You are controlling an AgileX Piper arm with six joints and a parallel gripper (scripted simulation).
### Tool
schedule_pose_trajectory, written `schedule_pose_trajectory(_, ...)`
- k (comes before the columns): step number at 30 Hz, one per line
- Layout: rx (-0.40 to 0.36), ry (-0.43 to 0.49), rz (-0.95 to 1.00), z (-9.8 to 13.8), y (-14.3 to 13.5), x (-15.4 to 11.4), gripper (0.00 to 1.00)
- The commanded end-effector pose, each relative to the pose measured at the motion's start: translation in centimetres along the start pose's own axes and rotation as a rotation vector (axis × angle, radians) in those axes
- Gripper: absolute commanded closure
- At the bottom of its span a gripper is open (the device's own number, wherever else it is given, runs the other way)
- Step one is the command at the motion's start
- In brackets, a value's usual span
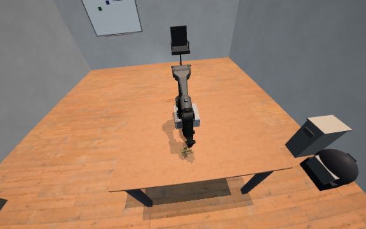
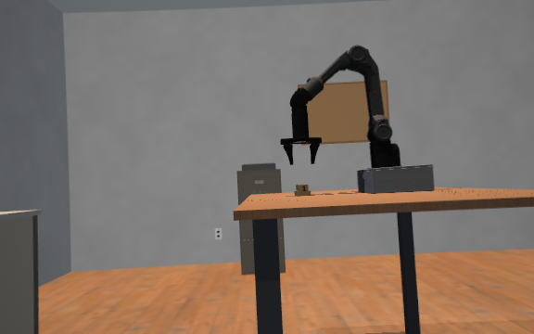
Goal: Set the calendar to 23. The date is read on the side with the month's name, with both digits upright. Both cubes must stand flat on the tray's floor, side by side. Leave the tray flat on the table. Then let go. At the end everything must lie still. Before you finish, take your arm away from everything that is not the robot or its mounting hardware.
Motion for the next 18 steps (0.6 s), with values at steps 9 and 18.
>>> schedule_pose_trajectory(9, -0.007, 0.0, 0.002, 0.9, -0.1, 0.0, 0.0)
schedule_pose_trajectory(18, -0.007, 0.0, 0.002, 4.9, -0.1, 0.0, 0.0)
Point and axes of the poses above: the point where the finger pads meet when closed, its own z axis back along the fingers, its own y axis across the jaws, x = y × z, the point moved 6 cm from there along z, back along the fingers, and after that the axes turned 2 degrees about z, right-handed, at the moved point
